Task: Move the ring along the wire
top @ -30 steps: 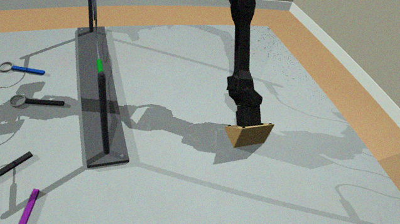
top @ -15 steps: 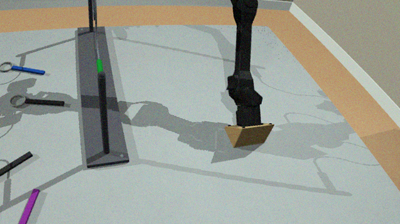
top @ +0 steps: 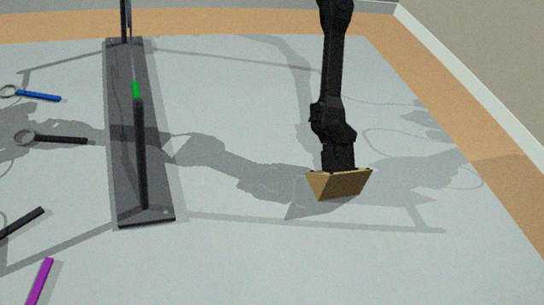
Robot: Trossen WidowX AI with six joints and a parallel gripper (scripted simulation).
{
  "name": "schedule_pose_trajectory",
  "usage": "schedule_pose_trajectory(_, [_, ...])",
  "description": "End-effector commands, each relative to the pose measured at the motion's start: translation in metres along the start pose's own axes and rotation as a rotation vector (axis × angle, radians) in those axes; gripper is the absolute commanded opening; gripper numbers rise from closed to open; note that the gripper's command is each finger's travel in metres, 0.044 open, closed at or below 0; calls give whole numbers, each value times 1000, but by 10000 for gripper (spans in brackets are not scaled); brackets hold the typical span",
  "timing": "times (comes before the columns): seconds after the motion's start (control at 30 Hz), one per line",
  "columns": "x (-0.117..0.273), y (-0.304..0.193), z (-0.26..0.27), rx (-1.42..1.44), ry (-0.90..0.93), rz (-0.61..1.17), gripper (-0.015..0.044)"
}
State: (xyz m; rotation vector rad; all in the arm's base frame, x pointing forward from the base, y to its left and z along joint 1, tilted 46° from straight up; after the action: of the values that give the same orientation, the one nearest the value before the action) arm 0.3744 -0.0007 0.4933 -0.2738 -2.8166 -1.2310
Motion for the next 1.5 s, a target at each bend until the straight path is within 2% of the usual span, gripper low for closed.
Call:
schedule_pose_trajectory(0.0, [0, -1, -2, 56, -22, -7, -150])
schedule_pose_trajectory(1.47, [0, 5, -17, 571, -194, -96, -150])
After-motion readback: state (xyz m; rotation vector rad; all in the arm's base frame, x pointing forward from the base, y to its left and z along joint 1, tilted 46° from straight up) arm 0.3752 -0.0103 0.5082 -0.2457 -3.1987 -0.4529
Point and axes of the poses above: the point midway between the two fingers, 35 mm back from their tips, its own x axis back along the fingers, its own z axis across the jaws, y = z × x, the point moved 1 cm from there along x, back along the fingers, and after that the axes turned 7 degrees about -x, right-handed, at the moved point
